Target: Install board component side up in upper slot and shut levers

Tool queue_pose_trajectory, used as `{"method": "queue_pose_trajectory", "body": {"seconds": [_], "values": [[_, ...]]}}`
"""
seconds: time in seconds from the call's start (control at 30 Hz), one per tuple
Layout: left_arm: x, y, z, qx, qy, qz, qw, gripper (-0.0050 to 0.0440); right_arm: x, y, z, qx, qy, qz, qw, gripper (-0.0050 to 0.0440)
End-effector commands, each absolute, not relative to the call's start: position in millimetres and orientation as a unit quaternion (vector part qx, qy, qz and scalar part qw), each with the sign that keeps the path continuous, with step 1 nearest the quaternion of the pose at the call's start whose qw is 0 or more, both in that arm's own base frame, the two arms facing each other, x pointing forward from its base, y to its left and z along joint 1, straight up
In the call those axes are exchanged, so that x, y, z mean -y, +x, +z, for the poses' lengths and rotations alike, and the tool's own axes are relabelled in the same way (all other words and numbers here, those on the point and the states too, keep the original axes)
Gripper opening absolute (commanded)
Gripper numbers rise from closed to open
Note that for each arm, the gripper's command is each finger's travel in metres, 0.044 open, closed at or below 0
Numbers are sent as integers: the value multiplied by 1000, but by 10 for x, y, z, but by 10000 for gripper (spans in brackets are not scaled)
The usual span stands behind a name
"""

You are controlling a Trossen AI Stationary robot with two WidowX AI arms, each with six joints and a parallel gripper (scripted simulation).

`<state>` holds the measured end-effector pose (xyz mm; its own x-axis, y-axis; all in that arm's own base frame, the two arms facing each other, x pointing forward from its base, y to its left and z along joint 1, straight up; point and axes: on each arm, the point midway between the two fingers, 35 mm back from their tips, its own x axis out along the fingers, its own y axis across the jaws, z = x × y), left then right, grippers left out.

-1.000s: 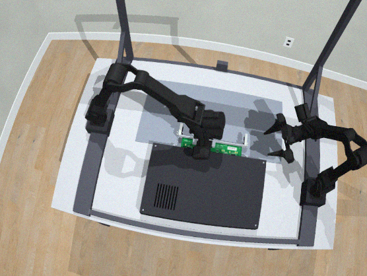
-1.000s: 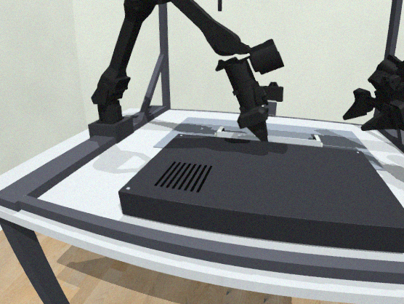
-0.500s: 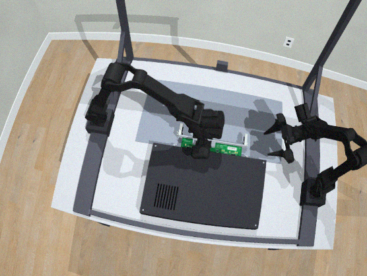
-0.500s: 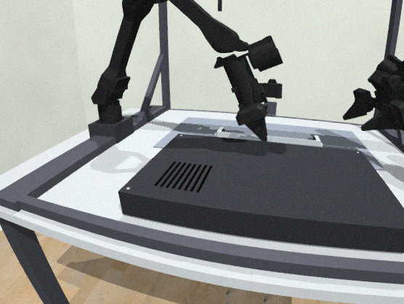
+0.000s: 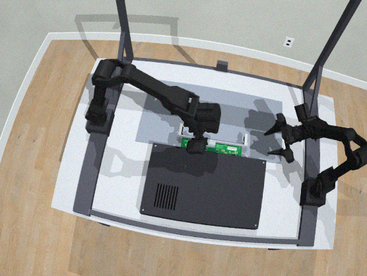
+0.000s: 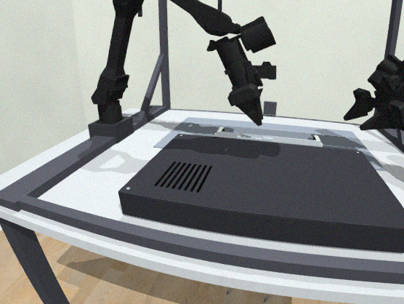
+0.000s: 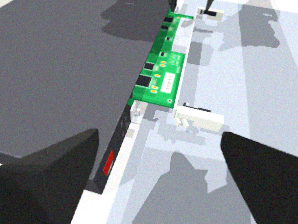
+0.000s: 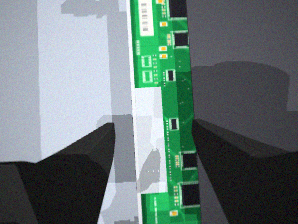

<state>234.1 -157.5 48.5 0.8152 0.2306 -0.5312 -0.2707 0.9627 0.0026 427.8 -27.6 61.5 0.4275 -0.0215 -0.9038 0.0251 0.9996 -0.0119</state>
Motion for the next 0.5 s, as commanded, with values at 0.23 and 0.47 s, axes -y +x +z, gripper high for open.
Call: {"method": "queue_pose_trajectory", "body": {"seconds": [0.23, 0.47], "values": [[1901, 2685, 428, -375, -196, 185, 887, 150, 109, 4187, 786, -537, 166, -108, 820, 150], [2003, 2878, 393, -426, -284, 238, 825, 150, 39, 4096, 768, -542, 247, -164, 786, 150]]}}
